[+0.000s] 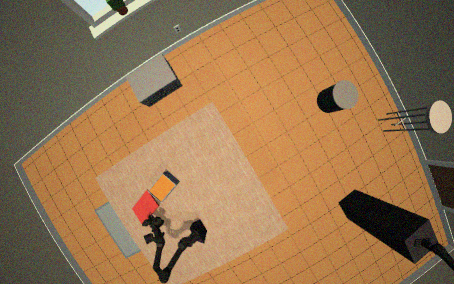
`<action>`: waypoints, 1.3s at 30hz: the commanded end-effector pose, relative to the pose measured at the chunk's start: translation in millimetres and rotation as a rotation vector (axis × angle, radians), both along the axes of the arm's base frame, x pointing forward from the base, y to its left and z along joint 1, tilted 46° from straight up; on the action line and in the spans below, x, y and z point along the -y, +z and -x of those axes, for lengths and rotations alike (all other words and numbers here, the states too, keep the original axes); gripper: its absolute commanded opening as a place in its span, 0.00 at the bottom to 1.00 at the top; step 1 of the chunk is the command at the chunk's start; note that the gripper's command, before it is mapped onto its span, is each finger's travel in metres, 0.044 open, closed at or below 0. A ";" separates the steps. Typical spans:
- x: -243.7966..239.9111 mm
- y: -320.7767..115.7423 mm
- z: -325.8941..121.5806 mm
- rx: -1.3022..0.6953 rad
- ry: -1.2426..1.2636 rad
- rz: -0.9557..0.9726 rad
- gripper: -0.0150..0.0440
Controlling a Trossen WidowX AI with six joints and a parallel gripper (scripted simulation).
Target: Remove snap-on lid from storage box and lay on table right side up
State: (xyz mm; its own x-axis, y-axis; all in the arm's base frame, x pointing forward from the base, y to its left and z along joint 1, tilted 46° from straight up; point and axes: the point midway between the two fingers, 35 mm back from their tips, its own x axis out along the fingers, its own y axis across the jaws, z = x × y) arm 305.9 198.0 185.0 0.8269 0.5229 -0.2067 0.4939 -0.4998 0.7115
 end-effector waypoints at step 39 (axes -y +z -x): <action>-3.8 -15.2 28.0 -0.017 0.008 0.004 1.00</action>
